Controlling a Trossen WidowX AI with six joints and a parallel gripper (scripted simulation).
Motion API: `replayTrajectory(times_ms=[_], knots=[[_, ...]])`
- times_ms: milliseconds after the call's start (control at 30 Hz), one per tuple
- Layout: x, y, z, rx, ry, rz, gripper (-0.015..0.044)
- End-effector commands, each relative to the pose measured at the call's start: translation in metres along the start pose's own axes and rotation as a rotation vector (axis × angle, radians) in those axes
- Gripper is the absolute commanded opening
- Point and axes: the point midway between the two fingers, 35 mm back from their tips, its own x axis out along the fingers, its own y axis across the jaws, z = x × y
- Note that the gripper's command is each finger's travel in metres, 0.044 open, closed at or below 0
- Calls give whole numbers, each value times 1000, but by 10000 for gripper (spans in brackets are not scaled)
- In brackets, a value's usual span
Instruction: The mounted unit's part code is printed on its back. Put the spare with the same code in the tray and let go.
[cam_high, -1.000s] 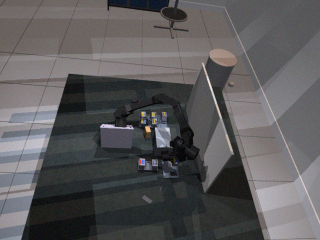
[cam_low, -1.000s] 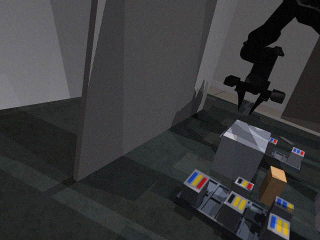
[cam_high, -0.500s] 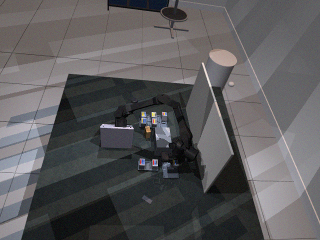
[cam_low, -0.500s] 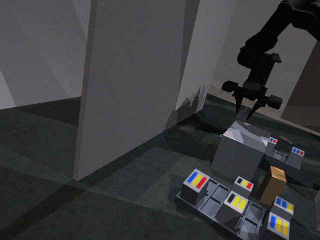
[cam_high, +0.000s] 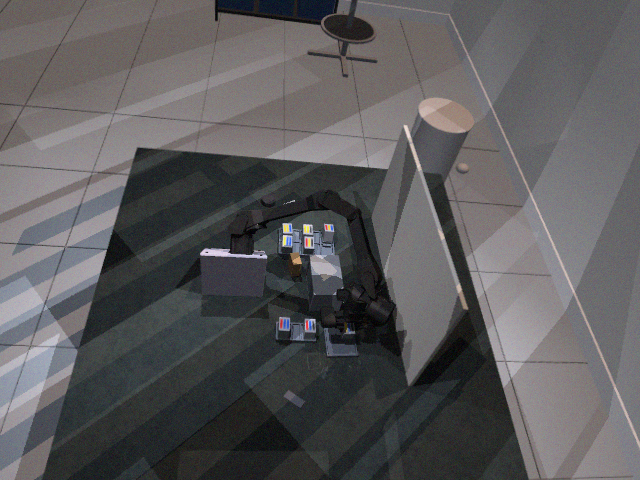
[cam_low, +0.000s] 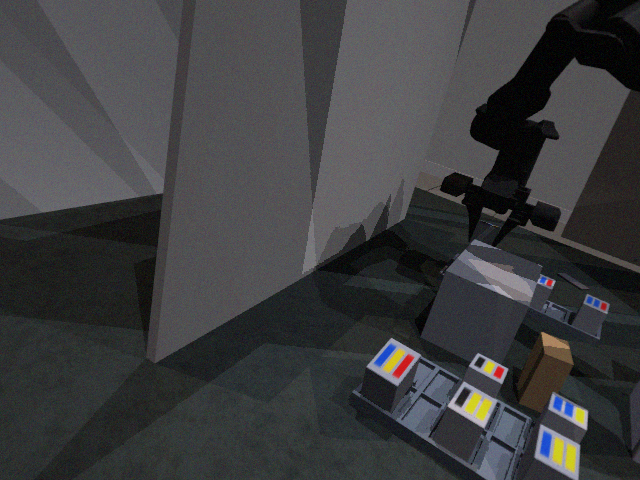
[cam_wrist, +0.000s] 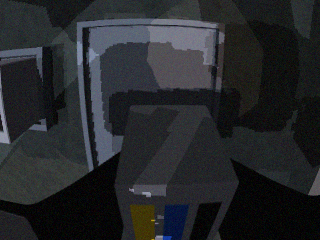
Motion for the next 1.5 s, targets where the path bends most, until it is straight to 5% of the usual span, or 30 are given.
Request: replayTrajectory(times_ms=[0,1067,1467], knots=[[10,5,1,15,-13,5,0],[38,10,5,14,-19,6,0],[35,7,4,3,-10,5,315]])
